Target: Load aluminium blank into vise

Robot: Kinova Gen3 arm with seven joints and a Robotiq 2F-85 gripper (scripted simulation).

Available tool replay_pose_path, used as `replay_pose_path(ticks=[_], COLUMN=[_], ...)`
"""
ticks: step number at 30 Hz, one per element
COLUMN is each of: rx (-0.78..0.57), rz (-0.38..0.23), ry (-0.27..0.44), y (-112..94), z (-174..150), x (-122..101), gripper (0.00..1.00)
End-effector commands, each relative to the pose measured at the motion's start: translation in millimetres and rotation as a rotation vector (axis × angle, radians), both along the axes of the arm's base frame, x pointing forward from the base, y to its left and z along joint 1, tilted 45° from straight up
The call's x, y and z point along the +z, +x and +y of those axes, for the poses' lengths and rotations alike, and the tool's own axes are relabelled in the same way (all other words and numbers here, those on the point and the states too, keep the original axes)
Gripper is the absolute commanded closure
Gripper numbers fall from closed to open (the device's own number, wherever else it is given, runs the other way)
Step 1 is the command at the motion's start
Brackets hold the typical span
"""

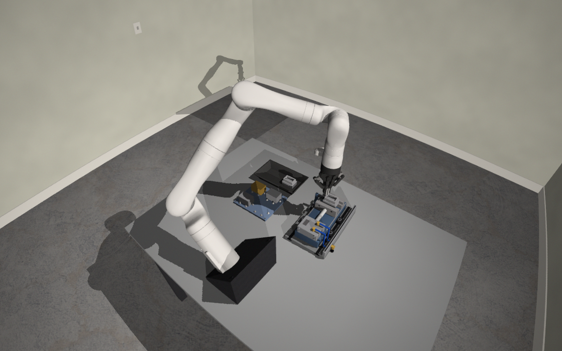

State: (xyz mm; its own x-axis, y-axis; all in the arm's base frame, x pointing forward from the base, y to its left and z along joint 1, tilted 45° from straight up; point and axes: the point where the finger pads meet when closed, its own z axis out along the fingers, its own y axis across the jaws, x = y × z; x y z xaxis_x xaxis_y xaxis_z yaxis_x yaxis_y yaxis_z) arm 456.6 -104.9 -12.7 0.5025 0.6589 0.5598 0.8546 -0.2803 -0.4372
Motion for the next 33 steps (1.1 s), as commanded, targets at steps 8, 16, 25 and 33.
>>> replay_pose_path(ticks=[8,16,25,33], rx=[0.264,0.38,0.449,0.452], rz=[-0.286,-0.413,-0.489,-0.492], ry=[0.046,0.063,0.071,0.072], y=[30,42,50,50], z=[-1,-2,-2,-2], x=[-1,0,1,1], gripper=[1.0,1.0,1.0,0.33])
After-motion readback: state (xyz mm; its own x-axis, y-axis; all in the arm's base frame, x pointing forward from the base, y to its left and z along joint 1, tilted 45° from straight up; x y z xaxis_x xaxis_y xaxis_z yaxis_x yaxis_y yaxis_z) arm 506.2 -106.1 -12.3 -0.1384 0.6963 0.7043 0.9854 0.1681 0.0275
